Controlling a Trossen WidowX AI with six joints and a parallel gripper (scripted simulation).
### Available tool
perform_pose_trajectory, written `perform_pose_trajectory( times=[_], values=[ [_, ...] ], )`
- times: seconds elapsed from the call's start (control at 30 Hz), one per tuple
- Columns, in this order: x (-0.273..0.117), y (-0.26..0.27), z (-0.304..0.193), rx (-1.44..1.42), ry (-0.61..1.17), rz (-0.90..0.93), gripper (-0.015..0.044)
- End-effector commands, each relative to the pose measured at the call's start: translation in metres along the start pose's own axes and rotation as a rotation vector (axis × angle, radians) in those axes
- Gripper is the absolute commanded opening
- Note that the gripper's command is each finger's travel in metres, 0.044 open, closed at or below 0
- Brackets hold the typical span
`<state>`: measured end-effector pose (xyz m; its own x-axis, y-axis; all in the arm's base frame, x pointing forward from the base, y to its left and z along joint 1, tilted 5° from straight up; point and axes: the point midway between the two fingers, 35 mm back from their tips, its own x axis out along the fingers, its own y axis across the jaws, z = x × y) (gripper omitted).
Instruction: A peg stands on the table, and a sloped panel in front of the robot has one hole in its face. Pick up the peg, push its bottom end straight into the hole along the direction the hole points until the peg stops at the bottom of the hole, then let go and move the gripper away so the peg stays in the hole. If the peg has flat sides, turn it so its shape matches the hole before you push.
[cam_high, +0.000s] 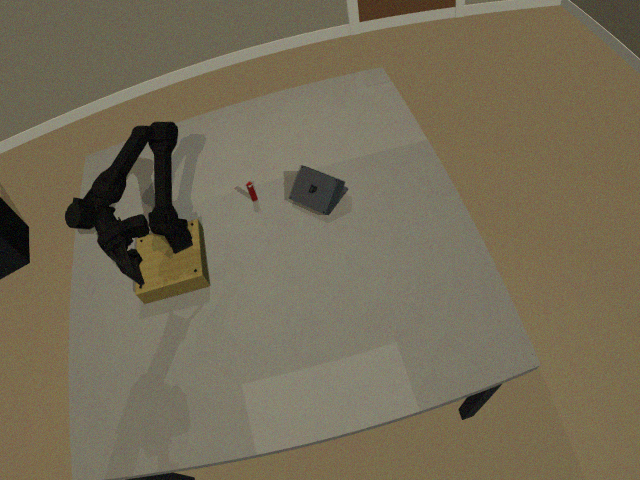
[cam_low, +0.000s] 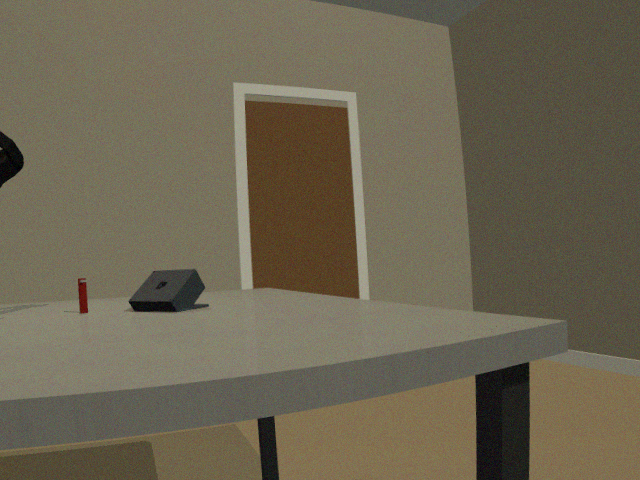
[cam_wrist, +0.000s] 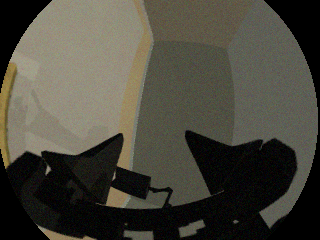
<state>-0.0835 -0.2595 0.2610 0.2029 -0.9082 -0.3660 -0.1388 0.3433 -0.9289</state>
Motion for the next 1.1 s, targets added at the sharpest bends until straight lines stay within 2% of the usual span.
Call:
perform_pose_trajectory(
  times=[0.0,0.03,0.3,0.67,1.07],
  values=[
    [0.0,0.0,0.0,0.004,-0.002,0.001,0.0426],
    [0.001,0.0,0.001,0.015,-0.006,0.003,0.044],
    [0.016,0.001,0.02,0.191,-0.078,0.041,0.044],
    [0.029,-0.001,0.044,0.228,-0.153,0.072,0.044],
    [0.046,0.003,0.075,0.496,-0.234,0.18,0.044]
  ],
)
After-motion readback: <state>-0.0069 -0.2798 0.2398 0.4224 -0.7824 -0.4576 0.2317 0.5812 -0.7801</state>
